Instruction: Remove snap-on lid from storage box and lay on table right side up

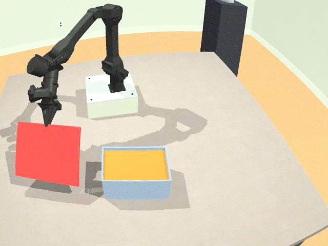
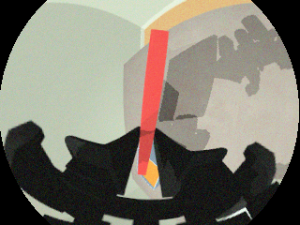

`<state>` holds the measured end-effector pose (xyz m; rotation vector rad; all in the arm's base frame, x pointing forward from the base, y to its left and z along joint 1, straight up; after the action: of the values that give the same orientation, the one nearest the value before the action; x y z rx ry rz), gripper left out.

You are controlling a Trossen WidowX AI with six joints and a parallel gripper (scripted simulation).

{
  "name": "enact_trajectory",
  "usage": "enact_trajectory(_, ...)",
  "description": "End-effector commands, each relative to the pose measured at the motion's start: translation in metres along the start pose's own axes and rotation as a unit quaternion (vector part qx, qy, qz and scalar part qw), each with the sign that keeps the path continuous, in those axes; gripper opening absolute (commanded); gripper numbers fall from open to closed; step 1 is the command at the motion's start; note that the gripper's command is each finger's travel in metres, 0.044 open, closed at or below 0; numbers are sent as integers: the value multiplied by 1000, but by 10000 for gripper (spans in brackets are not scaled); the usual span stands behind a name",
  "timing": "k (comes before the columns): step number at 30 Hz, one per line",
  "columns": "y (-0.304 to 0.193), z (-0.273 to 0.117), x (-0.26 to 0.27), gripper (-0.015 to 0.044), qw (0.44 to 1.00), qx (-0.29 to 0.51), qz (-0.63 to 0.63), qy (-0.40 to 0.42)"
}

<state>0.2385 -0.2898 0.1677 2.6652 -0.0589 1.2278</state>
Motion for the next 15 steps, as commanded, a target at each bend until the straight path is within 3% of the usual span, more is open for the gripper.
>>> enact_trajectory(1, -1, 2, -1, 0, 1000, 2, -4, 6)
enact_trajectory(15, -2, 9, -9, 0, 1000, 2, -4, 6)
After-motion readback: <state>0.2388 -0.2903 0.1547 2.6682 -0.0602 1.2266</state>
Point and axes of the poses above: the point midway between the two fingers, 35 mm back from their tips, its own z axis out along the fingers, its own x axis across the jaws, y = z × x, the point moved 5 cm from there along -z, back along the fingers, and after that the axes turned 11 degrees about -z, right-handed, at the moved point
